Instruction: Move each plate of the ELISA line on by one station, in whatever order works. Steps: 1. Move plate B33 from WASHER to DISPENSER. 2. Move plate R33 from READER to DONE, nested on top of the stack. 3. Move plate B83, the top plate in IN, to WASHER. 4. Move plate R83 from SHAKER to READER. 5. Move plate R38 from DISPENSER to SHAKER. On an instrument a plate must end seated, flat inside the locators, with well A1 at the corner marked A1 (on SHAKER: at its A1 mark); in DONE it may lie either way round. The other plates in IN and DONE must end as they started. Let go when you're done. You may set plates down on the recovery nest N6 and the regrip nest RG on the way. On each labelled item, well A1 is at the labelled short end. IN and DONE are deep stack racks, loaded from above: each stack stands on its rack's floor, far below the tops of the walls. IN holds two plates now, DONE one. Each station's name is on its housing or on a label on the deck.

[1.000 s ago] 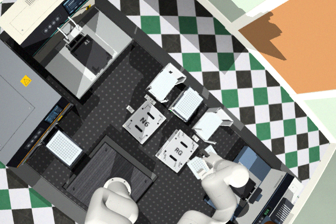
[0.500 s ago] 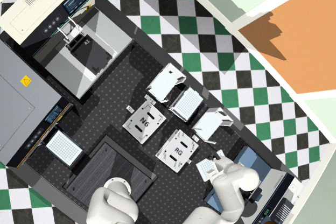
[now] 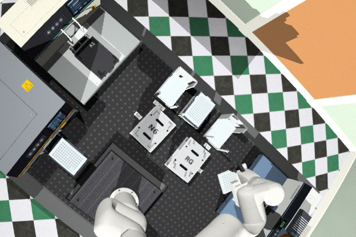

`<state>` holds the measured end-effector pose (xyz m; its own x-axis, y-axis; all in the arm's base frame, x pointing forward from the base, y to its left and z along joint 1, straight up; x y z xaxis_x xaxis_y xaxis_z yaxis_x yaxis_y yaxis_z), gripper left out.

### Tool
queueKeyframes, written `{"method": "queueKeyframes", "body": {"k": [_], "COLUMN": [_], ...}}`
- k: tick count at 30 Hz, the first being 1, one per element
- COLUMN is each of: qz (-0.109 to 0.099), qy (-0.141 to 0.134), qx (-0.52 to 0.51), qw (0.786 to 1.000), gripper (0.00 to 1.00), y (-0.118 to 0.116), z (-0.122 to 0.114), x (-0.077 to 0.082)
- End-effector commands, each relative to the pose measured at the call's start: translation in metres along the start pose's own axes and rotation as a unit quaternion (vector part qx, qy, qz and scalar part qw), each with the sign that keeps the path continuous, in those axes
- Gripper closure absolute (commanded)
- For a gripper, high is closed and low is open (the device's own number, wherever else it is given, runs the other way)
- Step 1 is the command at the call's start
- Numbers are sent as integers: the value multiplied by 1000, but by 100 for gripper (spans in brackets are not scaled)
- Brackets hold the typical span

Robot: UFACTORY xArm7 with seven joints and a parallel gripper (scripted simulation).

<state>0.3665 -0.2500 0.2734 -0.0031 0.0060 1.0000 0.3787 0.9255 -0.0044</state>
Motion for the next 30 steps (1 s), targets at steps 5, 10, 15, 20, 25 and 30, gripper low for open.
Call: {"method": "queueKeyframes", "body": {"k": [5, 10, 15, 20, 25, 30], "qz": [0, 0, 0, 0, 0, 0], "qy": [-2, -2, -2, -2, -2, -2], "qx": [-41, -58, -87, -116, -134, -162], "qw": [999, 998, 996, 993, 991, 987], "gripper": [100, 100, 100, 100, 100, 100], "y": [-18, -26, -39, -49, -58, -73], "z": [-16, -22, -33, -39, -44, -51], "x": [2, 2, 2, 2, 2, 2]}}
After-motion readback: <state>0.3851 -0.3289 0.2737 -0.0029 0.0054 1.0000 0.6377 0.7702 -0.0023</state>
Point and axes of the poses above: the point where the finger pads meet when closed, its own x axis back along the fingers, its own y axis across the jaws, z = x × y, the point moved 9 cm from there along x, back along the fingers, and after that the axes turned 9 degrees about x, right-handed, at the moved point
